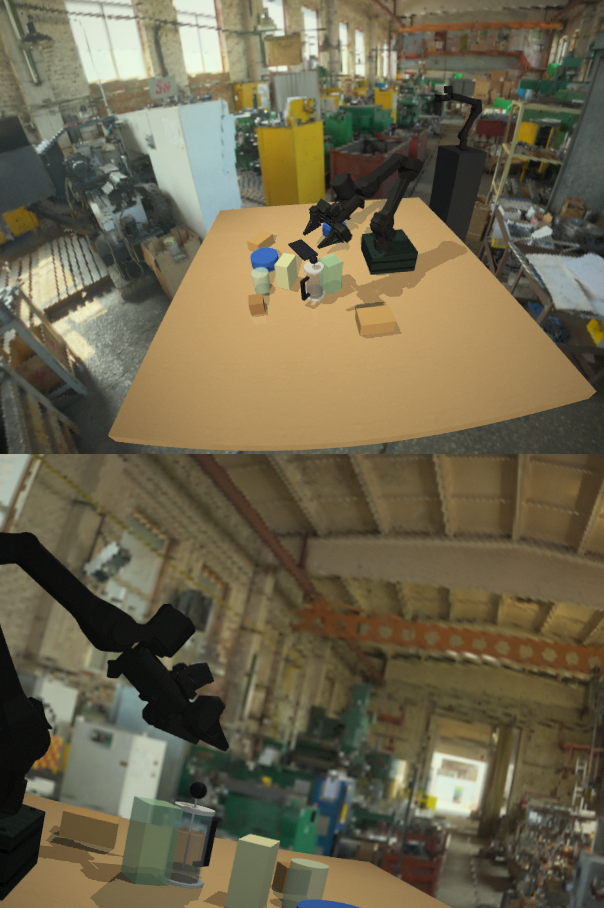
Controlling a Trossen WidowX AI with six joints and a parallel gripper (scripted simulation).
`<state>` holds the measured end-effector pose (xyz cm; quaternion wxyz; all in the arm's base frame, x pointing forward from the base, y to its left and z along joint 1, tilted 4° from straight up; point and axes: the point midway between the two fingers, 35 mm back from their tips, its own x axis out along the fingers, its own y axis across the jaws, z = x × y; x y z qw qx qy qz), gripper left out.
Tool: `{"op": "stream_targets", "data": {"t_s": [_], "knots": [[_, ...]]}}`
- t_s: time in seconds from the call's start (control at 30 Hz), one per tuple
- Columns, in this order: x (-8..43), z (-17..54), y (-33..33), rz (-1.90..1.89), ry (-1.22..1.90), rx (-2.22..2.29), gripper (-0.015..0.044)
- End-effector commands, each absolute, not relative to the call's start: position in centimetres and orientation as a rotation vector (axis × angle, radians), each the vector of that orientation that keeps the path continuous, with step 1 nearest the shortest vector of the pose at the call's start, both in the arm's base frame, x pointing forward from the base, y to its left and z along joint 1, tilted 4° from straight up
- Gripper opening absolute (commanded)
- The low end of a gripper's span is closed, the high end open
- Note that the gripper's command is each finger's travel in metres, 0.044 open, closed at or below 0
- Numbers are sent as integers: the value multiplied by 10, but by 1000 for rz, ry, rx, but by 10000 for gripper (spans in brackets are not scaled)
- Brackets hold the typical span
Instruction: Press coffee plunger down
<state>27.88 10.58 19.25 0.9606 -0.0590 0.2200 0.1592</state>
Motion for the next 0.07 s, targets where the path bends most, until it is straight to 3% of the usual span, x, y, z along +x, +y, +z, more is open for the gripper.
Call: {"op": "stream_targets", "data": {"t_s": [0.0,0.03], "knots": [[277,194,105,319,445,-116,440],[277,194,105,319,445,-116,440]]}}
